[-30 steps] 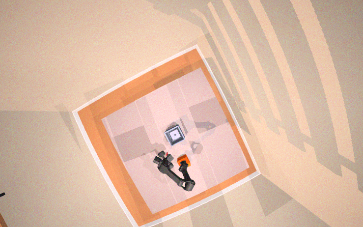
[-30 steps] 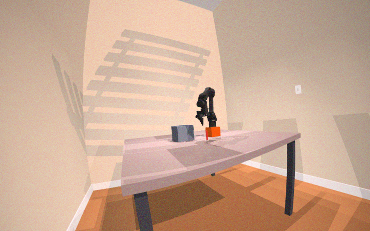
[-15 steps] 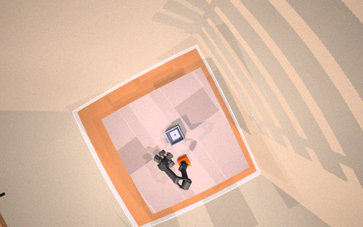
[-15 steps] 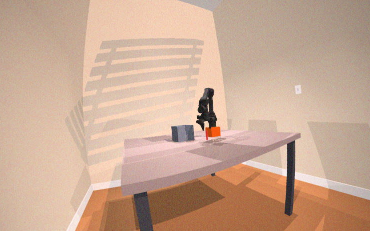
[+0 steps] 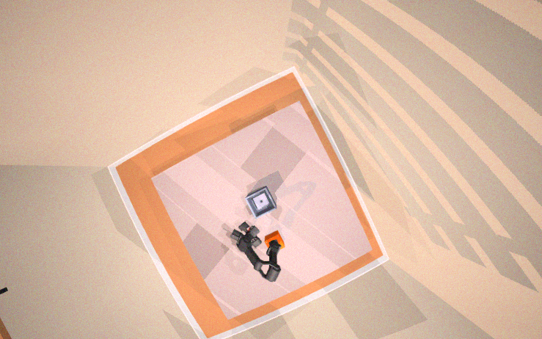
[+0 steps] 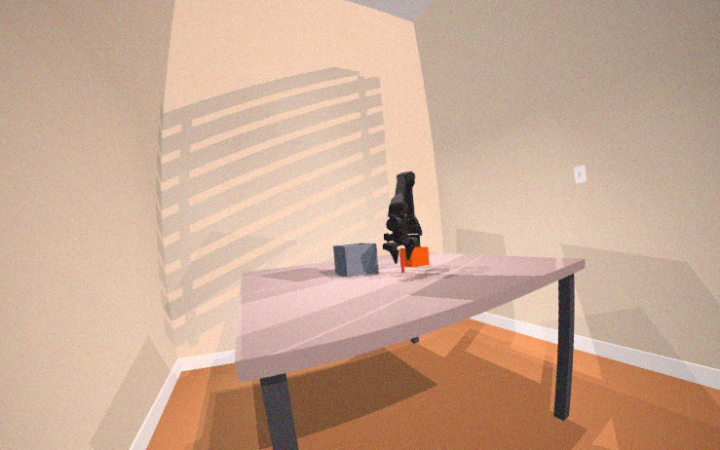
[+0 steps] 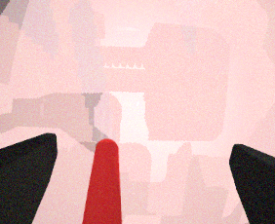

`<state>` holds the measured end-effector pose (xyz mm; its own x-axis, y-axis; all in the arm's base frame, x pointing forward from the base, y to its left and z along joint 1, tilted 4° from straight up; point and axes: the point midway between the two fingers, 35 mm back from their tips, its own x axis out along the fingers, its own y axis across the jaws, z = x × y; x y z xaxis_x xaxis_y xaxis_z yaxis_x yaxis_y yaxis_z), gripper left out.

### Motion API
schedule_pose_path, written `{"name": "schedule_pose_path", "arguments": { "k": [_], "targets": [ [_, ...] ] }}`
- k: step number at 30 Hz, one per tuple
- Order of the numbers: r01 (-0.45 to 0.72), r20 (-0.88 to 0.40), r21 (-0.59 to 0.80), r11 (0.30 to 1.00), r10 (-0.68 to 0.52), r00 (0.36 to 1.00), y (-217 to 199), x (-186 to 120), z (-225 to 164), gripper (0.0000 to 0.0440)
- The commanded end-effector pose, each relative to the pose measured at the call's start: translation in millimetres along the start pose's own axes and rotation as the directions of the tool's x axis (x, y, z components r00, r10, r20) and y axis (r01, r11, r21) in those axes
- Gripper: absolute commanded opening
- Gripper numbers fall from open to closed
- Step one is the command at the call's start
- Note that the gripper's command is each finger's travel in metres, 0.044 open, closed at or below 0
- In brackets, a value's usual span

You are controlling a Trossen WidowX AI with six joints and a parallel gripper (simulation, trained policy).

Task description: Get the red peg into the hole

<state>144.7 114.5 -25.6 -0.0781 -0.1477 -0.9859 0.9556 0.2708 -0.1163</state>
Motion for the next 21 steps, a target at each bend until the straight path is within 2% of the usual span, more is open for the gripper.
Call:
{"name": "schedule_pose_path", "arguments": {
  "k": [1,12,14,15,21],
  "targets": [
    [0.001,0.009,-0.002,1.0,-0.001,1.0,1,11,-1,0.0313],
    [-0.032,-0.019,-0.047,0.998,0.031,0.999,15,26,-16,0.005],
    [-0.038,-0.026,-0.059,0.998,0.036,0.999,17,28,-19,0.0013],
    [-0.04,-0.029,-0.065,0.997,0.038,0.999,18,28,-20,0.0],
    [-0.077,-0.042,-0.059,0.995,0.075,0.996,27,18,-23,0.0]
  ]
}}
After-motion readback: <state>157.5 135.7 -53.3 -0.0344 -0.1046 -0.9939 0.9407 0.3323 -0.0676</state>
